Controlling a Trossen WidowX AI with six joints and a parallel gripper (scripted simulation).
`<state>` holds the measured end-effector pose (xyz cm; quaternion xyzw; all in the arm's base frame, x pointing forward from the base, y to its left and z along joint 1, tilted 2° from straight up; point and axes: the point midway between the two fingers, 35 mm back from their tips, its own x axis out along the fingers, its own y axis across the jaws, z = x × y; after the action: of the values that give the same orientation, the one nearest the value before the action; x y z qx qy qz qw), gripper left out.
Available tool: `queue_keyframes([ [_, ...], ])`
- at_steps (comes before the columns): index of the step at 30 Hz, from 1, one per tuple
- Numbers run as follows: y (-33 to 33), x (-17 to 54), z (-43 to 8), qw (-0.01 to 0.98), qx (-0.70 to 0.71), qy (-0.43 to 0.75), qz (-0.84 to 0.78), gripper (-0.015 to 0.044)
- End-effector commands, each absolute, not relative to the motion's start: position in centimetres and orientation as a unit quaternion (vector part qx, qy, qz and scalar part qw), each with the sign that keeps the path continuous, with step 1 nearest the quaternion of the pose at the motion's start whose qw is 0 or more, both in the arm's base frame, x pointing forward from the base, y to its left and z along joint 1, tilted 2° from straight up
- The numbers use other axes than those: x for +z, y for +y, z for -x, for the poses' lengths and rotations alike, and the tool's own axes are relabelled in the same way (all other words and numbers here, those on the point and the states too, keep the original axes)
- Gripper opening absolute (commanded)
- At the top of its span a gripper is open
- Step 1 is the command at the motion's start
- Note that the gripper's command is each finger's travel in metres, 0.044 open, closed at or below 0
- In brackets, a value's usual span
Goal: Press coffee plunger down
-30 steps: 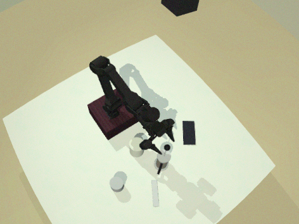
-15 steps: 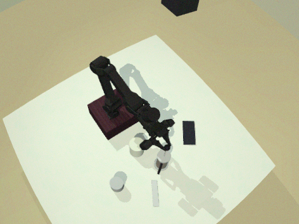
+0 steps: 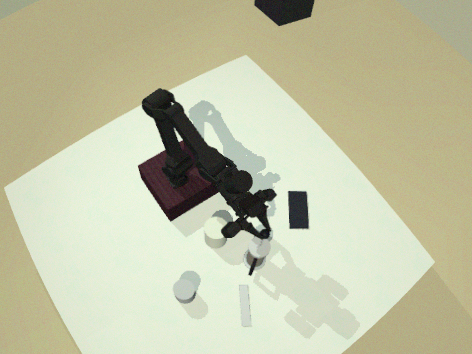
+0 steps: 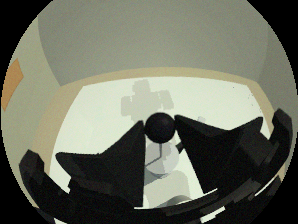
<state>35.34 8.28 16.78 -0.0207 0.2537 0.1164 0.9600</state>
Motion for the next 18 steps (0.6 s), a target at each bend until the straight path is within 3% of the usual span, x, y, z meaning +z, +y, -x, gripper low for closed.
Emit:
queue_keyframes([
  [1, 8.3, 15.4, -35.4, 0.958, 0.116, 0.262, 0.024, 0.0121],
  [18, 8.5, 12.6, -35.8, 0.958, 0.116, 0.262, 0.024, 0.0121],
])
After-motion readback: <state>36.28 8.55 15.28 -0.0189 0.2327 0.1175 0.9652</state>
